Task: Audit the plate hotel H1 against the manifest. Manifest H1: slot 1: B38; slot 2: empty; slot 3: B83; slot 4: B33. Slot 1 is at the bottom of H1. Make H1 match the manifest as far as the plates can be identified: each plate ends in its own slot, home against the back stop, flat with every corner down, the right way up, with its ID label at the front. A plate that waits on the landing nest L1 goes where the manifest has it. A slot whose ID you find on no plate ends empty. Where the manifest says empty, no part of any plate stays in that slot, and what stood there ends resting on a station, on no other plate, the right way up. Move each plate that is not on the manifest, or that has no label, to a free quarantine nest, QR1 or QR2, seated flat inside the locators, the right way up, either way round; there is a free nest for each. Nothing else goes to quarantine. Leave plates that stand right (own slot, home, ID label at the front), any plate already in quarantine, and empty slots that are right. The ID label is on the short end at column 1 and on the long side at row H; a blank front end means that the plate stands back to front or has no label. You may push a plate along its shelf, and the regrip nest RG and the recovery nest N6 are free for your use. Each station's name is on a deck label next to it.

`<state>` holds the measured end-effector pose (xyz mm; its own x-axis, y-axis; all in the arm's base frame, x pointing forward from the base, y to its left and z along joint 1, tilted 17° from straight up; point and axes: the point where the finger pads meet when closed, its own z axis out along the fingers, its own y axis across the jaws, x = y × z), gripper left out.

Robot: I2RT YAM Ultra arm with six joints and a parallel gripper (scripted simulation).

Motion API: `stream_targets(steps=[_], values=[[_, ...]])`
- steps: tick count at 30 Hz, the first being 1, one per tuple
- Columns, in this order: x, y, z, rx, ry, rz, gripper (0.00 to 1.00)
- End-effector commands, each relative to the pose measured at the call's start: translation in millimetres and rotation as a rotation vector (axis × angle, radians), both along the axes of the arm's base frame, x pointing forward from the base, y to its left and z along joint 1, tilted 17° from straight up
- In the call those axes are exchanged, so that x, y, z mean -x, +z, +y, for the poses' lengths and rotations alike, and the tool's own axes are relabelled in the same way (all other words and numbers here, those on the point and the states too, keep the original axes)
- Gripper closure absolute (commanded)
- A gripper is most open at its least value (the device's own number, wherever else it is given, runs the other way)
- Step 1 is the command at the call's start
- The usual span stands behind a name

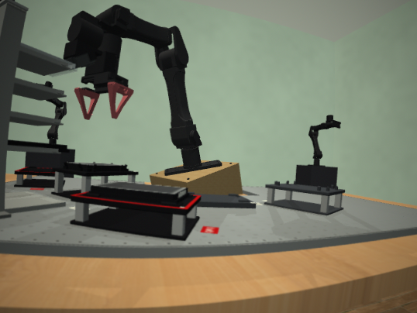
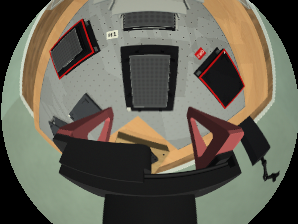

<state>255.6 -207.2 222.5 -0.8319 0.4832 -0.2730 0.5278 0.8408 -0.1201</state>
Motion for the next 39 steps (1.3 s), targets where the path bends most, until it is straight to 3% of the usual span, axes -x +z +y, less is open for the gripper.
stream_targets(steps=[1,18,22,39], values=[[3.3,11.1,4,0.000,0.000,0.000,0.00],[9.9,49.3,14,0.000,0.000,-0.001,0.00],[3.8,60.7,11,0.023,0.000,-0.034,0.00],[3.8,60.7,11,0.023,0.000,-0.034,0.00]])
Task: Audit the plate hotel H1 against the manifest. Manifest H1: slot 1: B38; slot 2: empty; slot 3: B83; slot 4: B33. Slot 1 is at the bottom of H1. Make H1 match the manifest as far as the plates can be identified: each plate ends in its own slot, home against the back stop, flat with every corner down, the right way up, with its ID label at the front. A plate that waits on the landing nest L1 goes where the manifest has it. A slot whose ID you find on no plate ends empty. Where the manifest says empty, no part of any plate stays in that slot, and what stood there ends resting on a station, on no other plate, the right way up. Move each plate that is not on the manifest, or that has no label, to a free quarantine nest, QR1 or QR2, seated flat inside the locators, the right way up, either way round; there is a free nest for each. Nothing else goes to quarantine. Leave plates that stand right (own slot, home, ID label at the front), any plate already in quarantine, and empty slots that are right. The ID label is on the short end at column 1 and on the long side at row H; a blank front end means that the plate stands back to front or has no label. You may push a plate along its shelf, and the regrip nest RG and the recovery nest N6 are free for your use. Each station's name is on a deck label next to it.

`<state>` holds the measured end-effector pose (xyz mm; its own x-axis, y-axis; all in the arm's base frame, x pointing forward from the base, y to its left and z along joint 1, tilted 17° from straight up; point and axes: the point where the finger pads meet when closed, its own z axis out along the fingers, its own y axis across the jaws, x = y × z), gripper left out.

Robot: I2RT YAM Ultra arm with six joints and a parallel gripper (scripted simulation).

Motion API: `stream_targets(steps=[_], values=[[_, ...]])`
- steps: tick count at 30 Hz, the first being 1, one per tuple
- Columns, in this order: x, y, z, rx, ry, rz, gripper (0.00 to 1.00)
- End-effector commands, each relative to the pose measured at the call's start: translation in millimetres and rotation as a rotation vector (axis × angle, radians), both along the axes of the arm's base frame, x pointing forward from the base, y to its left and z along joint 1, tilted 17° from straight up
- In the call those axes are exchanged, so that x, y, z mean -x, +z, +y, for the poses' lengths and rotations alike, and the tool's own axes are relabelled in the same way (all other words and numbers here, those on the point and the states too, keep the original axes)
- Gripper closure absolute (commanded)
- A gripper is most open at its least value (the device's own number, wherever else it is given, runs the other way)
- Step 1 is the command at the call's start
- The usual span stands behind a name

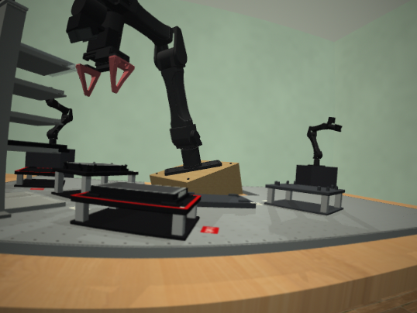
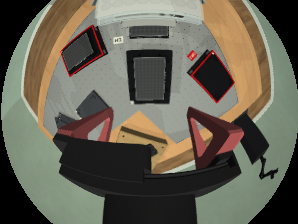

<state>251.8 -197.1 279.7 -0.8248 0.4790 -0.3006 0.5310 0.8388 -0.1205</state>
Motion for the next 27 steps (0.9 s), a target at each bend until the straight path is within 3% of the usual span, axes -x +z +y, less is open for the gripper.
stream_targets(steps=[1,13,27], values=[[0.1,3.6,1,0.007,0.000,-0.010,0.00],[0.1,3.6,1,0.007,0.000,-0.010,0.00],[-13.9,-3.9,39,-0.005,0.001,-0.004,0.00]])
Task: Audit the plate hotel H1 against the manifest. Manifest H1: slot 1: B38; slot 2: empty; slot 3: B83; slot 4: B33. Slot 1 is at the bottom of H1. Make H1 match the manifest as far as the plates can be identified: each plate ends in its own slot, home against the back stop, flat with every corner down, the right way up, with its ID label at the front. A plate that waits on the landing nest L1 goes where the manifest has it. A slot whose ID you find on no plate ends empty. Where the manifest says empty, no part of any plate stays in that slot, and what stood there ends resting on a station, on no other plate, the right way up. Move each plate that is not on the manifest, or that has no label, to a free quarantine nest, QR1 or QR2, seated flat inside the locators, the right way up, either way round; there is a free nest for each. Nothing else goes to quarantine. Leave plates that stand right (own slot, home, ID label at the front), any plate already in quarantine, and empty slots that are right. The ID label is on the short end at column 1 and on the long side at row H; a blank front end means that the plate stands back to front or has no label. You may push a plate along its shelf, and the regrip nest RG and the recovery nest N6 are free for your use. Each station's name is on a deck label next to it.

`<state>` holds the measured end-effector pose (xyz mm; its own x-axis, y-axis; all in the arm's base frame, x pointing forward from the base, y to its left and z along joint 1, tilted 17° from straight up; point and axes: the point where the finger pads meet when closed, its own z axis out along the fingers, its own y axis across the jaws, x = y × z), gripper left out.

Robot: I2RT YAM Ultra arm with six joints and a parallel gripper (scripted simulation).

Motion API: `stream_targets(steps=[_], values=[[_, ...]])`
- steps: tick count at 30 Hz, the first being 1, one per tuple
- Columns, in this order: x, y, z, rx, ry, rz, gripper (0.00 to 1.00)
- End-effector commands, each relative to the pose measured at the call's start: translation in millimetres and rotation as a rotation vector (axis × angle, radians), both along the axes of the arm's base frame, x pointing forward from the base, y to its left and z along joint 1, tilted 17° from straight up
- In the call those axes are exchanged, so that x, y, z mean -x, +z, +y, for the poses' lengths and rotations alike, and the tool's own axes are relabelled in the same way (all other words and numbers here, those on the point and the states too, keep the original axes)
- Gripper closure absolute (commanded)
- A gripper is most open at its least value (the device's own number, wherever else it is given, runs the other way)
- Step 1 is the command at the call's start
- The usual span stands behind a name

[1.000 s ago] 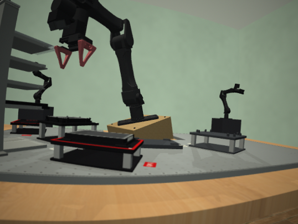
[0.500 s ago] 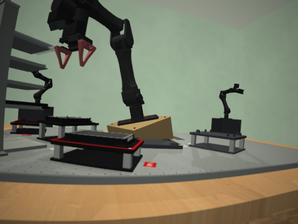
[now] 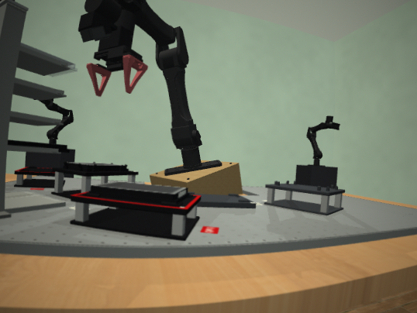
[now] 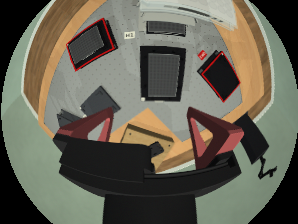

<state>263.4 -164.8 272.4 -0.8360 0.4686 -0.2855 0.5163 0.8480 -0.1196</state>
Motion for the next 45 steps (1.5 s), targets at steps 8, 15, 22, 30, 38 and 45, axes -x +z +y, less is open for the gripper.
stream_targets(steps=[8,15,22,30,38,45], values=[[-12.4,-1.3,32,0.000,-0.015,-0.016,0.00],[-10.4,-6.1,50,0.024,-0.007,-0.046,0.00],[-15.2,-10.8,72,0.084,0.007,-0.145,0.00],[-19.3,-14.9,91,0.135,0.018,-0.230,0.00],[-24.6,-20.4,117,0.203,0.033,-0.342,0.00],[-25.8,-21.5,122,0.264,0.047,-0.440,0.00]])
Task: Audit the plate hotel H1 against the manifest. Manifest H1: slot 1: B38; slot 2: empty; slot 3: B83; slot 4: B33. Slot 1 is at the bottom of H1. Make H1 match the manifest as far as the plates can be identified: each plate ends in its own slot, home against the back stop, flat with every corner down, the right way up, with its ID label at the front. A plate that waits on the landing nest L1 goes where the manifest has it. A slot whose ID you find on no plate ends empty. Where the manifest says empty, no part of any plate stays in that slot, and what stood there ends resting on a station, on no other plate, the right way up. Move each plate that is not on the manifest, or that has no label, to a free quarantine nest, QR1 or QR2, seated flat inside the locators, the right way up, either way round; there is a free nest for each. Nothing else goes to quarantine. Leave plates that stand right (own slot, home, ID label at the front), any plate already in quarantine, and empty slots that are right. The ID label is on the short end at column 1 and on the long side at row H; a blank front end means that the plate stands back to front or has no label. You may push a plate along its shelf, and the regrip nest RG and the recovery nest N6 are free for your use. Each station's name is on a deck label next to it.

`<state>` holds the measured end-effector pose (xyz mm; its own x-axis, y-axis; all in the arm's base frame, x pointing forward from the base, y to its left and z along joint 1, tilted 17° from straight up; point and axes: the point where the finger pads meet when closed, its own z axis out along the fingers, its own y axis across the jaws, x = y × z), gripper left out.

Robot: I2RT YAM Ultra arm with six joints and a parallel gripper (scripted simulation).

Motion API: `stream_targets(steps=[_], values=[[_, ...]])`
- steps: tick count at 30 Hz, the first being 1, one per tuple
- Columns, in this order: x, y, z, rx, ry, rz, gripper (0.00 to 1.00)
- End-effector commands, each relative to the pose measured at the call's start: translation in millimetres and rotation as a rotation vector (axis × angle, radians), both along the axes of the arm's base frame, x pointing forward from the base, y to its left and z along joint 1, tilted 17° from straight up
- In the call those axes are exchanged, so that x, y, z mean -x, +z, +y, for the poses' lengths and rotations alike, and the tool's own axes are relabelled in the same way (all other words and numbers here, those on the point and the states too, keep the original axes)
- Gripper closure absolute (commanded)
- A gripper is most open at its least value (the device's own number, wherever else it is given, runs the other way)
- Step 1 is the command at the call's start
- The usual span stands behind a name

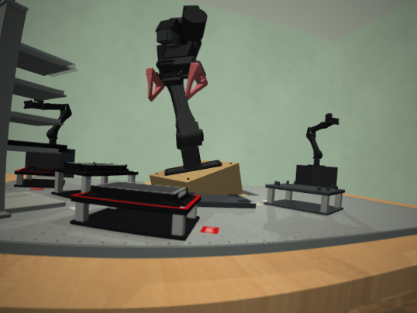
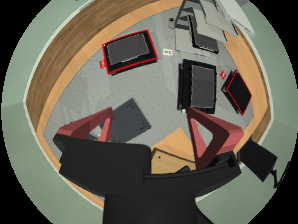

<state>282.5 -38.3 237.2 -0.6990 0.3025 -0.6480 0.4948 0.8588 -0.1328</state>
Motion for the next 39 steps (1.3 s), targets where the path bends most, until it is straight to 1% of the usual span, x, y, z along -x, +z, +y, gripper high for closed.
stream_targets(steps=[1,2,17,19,34,36,39], values=[[-6.6,13.8,-4.2,0.031,-0.026,-0.092,0.00],[-6.6,13.8,-4.2,0.031,-0.026,-0.092,0.00],[-6.5,13.9,-4.1,0.158,0.005,-0.304,0.00],[-6.5,13.9,-4.1,0.158,0.005,-0.304,0.00],[-6.4,14.0,-4.2,0.286,0.036,-0.516,0.00],[-6.4,14.0,-4.2,0.286,0.036,-0.516,0.00],[-5.8,11.4,5.5,0.293,0.038,-0.528,0.00]])
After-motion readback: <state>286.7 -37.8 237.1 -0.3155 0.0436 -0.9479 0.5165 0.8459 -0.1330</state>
